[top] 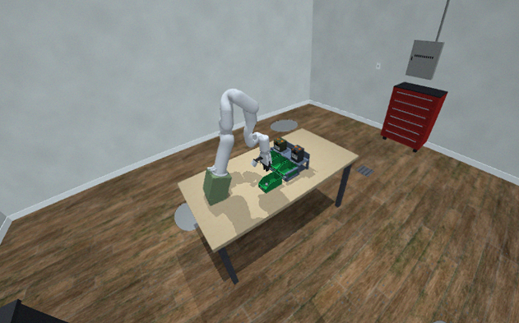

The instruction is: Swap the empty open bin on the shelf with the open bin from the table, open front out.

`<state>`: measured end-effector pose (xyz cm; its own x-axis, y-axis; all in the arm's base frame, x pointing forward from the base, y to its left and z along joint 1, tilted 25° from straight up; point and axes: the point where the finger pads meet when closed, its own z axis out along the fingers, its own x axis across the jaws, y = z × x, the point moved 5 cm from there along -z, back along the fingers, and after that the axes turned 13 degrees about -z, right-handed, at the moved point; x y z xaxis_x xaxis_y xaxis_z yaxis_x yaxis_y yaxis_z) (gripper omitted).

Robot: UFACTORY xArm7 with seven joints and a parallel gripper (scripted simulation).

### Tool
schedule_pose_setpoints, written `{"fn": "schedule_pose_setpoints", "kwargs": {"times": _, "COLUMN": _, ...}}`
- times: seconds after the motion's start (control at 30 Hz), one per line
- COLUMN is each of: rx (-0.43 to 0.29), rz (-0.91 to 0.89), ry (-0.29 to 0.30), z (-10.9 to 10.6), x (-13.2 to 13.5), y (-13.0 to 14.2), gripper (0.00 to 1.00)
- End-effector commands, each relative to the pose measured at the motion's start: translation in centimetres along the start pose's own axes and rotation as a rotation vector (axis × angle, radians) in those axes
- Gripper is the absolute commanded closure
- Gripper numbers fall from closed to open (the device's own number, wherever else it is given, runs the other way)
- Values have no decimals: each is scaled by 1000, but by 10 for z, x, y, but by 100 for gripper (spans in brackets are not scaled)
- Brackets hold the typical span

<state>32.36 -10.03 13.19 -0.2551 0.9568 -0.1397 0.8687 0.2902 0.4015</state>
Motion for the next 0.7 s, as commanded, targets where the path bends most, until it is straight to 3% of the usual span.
{"fn": "schedule_pose_setpoints", "kwargs": {"times": 0.0, "rx": 10, "rz": 1, "ry": 2, "z": -5, "x": -1, "y": 2, "gripper": 74}}
{"fn": "schedule_pose_setpoints", "kwargs": {"times": 0.67, "rx": 10, "rz": 1, "ry": 2, "z": -14, "x": -1, "y": 2, "gripper": 74}}
